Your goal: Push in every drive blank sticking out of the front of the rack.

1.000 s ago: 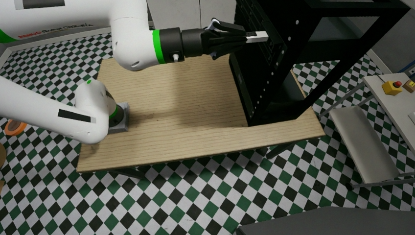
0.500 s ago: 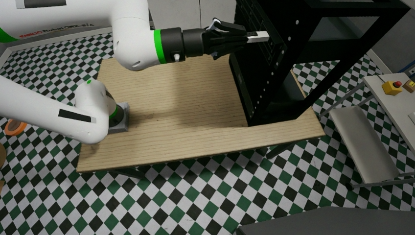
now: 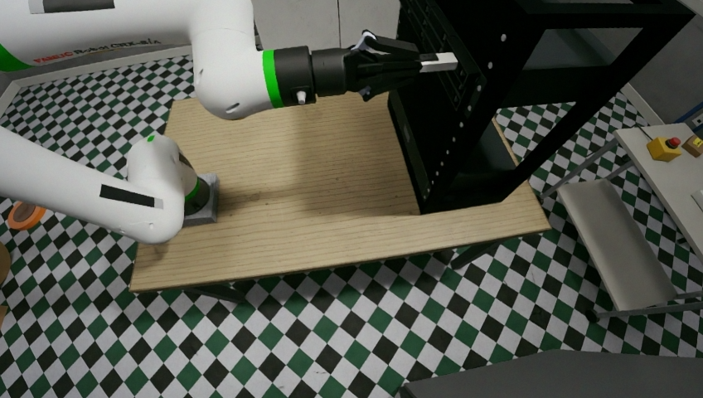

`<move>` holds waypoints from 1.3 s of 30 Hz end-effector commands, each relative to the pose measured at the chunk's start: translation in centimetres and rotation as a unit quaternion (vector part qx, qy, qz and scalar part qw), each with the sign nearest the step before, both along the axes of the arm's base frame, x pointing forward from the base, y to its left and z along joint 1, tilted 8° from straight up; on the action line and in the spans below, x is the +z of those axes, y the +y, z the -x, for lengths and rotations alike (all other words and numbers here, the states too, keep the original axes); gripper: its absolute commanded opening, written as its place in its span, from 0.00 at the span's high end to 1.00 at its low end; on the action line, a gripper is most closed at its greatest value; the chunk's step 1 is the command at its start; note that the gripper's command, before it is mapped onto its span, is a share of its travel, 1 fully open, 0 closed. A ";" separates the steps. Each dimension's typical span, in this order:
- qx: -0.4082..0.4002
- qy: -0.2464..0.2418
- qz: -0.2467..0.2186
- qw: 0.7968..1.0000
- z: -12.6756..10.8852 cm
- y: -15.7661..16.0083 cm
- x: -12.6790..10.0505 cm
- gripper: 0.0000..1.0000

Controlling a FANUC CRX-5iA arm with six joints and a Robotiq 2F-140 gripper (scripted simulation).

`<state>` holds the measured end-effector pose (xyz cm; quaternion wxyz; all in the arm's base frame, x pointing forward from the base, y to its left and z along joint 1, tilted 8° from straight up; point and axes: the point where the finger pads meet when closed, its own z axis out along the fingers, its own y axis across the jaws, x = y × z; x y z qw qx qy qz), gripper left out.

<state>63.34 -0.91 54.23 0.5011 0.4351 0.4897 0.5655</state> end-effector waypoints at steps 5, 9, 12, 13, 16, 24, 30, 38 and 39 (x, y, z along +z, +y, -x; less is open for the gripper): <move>0.000 -0.001 0.000 1.000 0.0 0.0 0.1 0.90; 0.000 -0.001 0.000 1.000 -0.2 0.0 0.1 0.90; 0.000 -0.001 0.000 1.000 -0.2 0.0 0.2 0.90; 0.000 -0.001 0.000 1.000 -0.3 0.0 0.2 0.90; 0.000 -0.001 0.000 1.000 -0.3 0.0 0.2 0.90; 0.000 -0.001 0.000 1.000 -0.3 0.0 0.2 0.90; 0.000 -0.001 0.000 1.000 -0.6 0.0 0.2 0.90; 0.000 -0.001 0.000 1.000 -0.6 0.0 0.2 0.90; 0.000 -0.001 0.000 1.000 -0.6 0.0 0.2 0.90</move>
